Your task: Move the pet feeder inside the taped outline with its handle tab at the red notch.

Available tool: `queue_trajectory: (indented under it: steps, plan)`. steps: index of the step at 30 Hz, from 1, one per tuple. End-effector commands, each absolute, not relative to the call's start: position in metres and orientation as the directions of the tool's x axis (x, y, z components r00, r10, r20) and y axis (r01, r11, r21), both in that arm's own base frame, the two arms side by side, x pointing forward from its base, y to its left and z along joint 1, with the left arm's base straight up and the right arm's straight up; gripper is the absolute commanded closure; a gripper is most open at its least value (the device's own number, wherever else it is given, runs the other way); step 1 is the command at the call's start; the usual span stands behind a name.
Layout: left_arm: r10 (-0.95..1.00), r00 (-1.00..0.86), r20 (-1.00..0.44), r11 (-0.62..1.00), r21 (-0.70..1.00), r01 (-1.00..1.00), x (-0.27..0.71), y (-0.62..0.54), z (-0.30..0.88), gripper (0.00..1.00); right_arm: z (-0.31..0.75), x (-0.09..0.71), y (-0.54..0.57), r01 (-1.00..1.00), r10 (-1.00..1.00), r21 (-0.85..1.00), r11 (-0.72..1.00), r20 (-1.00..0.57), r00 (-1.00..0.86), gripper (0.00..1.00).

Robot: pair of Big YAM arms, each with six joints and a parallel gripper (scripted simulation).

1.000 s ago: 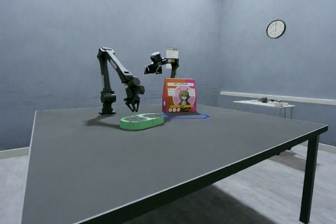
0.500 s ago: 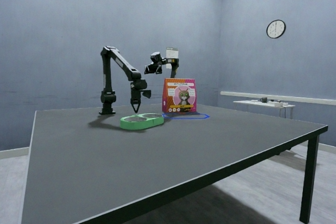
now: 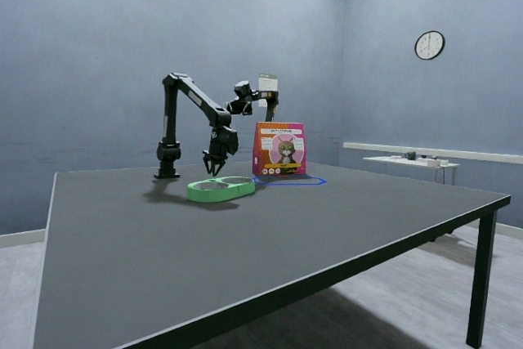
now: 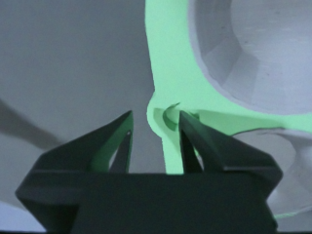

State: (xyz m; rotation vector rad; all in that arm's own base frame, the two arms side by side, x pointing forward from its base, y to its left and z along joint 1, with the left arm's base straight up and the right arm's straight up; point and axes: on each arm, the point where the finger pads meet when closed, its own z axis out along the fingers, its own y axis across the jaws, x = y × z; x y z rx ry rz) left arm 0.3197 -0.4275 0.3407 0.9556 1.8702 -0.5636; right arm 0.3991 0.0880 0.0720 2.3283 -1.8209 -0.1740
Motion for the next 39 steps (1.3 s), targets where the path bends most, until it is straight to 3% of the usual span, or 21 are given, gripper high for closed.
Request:
queue_trajectory:
  steps: [1,28,30,39]
  plan:
    - [0.311,-0.232,-0.921,0.598,0.0,0.802,0.326,-0.437,0.381,0.0,0.084,0.419,0.078,-0.901,-0.93,0.247,-0.358,-0.007,0.368,0.63]
    - [0.311,-0.232,-0.921,0.598,0.0,0.802,0.326,-0.437,0.381,0.0,0.037,0.395,0.073,-0.888,-0.932,0.304,-0.345,-0.004,0.361,0.63]
    - [0.311,-0.232,-0.921,0.598,0.0,0.802,0.326,-0.437,0.381,0.0,0.036,0.395,0.073,-0.888,-0.932,0.305,-0.345,-0.004,0.361,0.78]
    - [0.311,-0.232,-0.921,0.598,0.0,0.802,0.326,-0.437,0.381,0.0,0.039,0.394,0.073,-0.892,-0.935,0.299,-0.34,-0.001,0.356,0.88]
